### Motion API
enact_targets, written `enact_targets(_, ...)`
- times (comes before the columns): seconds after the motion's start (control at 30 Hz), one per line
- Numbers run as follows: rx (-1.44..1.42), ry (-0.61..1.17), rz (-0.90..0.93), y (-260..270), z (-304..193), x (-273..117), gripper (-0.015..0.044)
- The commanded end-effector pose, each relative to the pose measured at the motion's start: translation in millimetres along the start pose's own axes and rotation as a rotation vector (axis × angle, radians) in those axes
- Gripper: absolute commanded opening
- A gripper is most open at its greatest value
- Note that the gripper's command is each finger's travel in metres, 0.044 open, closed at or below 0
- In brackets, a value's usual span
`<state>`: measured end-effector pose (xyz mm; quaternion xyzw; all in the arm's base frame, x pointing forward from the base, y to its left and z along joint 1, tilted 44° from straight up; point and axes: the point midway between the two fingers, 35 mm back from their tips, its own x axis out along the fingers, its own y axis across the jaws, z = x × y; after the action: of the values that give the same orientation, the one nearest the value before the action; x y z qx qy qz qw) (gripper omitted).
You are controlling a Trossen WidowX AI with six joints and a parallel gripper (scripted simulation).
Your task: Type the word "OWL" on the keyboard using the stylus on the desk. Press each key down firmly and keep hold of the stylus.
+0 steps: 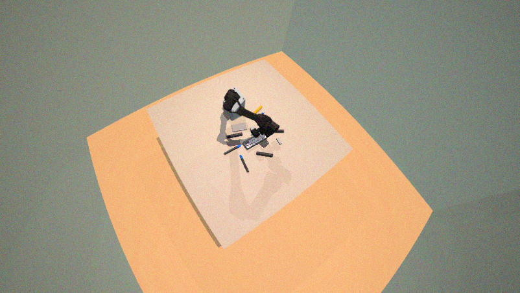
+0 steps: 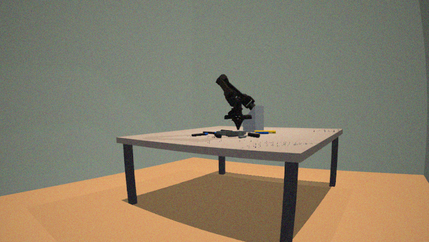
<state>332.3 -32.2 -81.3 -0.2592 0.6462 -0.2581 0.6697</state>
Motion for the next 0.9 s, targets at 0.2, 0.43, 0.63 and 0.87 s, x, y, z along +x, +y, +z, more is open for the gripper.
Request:
enact_targets(0.2, 0.005, -0.005, -0.012, -23.7, 5.2, -1.5, 0.0)
enact_targets(0.43, 0.005, -0.005, -0.016, -62.8, 3.6, -1.7, 0.0)
enact_targets(0.63, 0.005, -0.005, -0.016, -62.8, 3.6, -1.7, 0.0)
enact_targets(0.87, 0.005, -0.005, -0.018, -114.5, 4.2, -2.6, 0.0)
